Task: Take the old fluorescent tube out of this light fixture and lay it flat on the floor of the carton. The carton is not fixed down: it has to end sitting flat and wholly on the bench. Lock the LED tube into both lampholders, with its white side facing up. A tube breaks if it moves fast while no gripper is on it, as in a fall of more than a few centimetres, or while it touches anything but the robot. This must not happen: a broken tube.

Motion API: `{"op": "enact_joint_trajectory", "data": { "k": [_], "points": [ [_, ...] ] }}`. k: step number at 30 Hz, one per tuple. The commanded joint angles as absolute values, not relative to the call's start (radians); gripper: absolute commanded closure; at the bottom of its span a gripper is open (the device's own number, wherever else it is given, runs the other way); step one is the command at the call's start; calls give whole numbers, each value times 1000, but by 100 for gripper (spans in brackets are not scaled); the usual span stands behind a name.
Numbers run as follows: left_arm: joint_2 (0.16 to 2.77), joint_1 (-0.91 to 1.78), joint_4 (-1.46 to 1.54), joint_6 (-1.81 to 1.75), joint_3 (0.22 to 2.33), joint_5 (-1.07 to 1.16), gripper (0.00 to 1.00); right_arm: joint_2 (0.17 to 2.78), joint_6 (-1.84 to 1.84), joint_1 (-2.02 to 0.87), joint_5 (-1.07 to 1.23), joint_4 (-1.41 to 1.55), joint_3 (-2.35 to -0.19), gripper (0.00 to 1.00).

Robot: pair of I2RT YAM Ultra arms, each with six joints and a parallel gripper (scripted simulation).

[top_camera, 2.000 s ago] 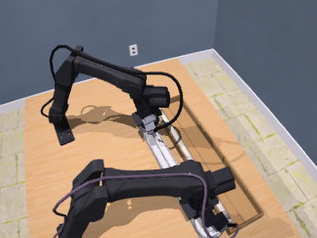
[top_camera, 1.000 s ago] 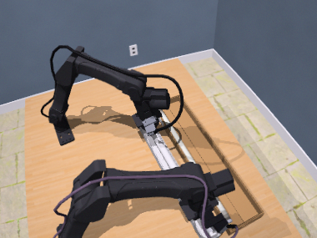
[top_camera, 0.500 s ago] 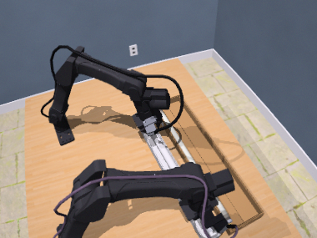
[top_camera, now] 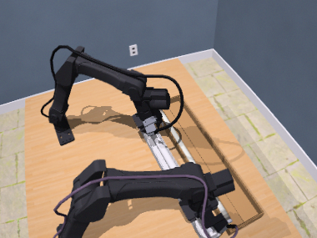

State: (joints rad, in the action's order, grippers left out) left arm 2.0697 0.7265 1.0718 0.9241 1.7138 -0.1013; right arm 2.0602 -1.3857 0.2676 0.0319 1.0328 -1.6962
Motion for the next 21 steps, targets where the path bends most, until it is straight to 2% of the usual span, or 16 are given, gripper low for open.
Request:
{"op": "enact_joint_trajectory", "data": {
  "k": [1, 13, 21],
  "points": [
    [2060, 728, 1090, 920, 1734, -87, 51, 2052, -1381, 273, 37, 1037, -1727, 51],
    [2031, 737, 1099, 913, 1754, -86, 51, 2016, -1378, 276, 37, 1049, -1731, 51],
    [2011, 743, 1234, 903, 1833, -95, 51, 1988, -1372, 282, 31, 1179, -1809, 51]
  ]
}}
